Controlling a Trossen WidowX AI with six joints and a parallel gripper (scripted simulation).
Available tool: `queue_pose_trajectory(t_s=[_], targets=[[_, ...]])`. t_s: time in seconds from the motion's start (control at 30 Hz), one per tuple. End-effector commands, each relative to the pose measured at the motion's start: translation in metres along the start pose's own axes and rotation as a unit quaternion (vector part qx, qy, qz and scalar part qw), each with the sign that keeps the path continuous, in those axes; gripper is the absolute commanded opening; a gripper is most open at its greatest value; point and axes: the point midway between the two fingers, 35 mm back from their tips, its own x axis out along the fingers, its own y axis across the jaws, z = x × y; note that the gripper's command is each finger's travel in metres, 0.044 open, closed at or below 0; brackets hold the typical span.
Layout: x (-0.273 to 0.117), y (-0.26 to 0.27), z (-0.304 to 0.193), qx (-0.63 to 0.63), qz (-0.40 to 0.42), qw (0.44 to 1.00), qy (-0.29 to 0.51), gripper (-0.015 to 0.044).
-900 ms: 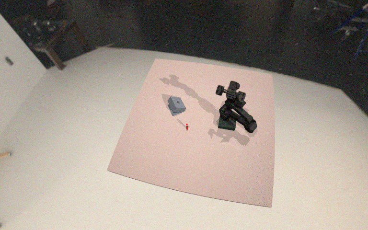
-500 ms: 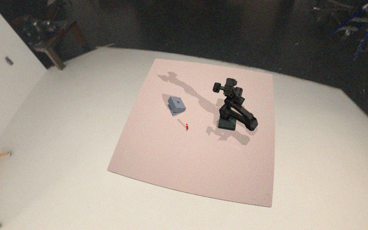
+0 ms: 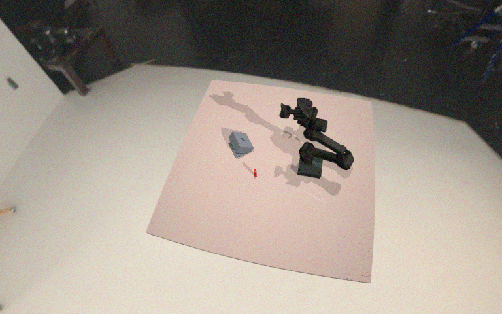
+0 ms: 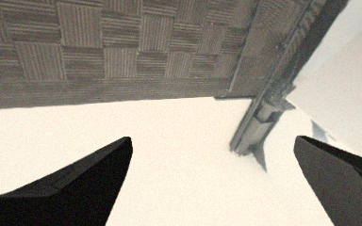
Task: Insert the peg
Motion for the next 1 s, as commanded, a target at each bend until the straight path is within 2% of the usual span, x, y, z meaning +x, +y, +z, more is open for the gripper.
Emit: queue_pose_trajectory(t_s=[0.0,0.47,0.97], targets=[[0.01,-0.022,0.006,0.001,-0.042,0.999,-0.006,0.044],[0.028,-0.101,0.003,-0.002,-0.182,0.983,0.012,0.044],[0.027,-0.182,-0.026,-0.021,-0.326,0.941,0.083,0.044]])
